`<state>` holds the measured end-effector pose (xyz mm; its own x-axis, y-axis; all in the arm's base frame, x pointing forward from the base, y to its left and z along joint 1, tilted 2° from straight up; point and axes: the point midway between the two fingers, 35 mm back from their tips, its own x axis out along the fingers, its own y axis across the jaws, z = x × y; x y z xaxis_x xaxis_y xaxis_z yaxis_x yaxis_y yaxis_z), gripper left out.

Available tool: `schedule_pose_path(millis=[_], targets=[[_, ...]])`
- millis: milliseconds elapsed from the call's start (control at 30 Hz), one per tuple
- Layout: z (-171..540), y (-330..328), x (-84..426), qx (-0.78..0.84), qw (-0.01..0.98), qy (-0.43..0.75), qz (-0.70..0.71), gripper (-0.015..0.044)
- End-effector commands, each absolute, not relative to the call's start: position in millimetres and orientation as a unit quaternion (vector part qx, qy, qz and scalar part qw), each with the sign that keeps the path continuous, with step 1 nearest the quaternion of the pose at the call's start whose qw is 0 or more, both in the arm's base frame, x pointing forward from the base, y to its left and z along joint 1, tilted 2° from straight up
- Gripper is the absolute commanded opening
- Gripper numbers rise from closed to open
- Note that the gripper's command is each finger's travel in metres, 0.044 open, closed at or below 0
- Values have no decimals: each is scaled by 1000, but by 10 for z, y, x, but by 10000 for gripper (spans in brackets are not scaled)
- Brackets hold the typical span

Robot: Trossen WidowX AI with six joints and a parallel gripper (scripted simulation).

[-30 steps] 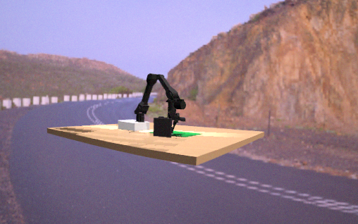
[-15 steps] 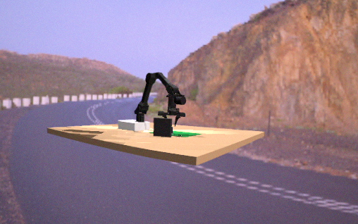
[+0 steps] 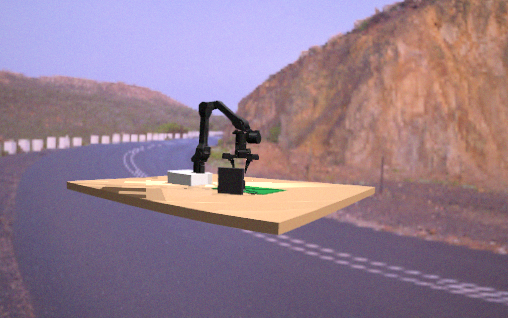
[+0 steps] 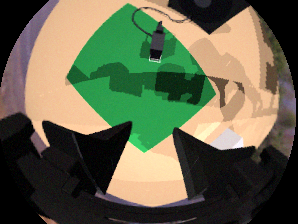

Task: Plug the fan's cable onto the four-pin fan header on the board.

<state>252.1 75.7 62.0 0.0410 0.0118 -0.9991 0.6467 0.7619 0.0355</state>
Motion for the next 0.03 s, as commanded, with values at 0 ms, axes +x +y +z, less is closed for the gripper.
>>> schedule_pose_path(millis=[0], targets=[[599, 764, 2426, 260, 675, 646, -242, 260]])
